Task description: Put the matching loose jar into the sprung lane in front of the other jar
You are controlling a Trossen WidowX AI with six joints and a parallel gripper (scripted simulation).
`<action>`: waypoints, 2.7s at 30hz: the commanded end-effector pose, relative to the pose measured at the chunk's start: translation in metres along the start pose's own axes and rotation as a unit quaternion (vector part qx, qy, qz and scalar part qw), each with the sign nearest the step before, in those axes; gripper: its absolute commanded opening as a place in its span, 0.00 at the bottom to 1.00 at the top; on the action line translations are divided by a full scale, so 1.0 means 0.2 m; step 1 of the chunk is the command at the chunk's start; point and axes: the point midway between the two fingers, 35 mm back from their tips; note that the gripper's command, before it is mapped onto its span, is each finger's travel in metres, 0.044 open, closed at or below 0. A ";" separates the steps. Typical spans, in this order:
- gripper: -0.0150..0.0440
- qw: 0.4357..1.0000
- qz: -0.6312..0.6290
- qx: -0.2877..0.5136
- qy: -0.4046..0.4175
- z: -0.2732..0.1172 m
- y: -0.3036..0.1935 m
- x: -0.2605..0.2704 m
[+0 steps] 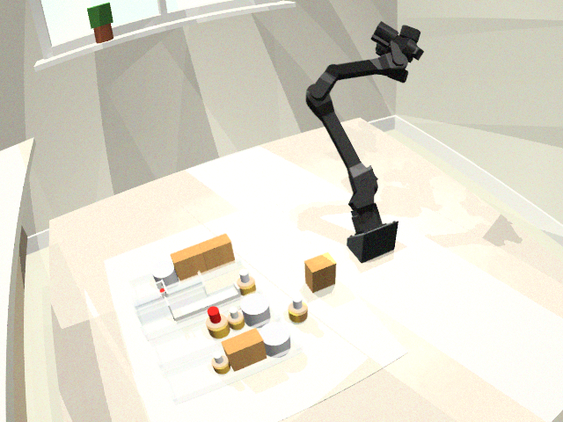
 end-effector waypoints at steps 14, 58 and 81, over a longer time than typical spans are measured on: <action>1.00 0.944 0.165 0.123 -0.259 -0.56 -0.48 -0.48; 1.00 0.003 0.506 0.116 -0.855 -3.33 -1.01 0.85; 1.00 -0.644 0.412 -0.035 -0.644 -3.08 -0.49 2.54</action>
Point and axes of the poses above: the point midway between the two fingers, 35 mm back from their tips, its own z axis out along the fingers, its own x axis across the jaws, y = z × x, and after that the axes turned 15 degrees about z, right-handed
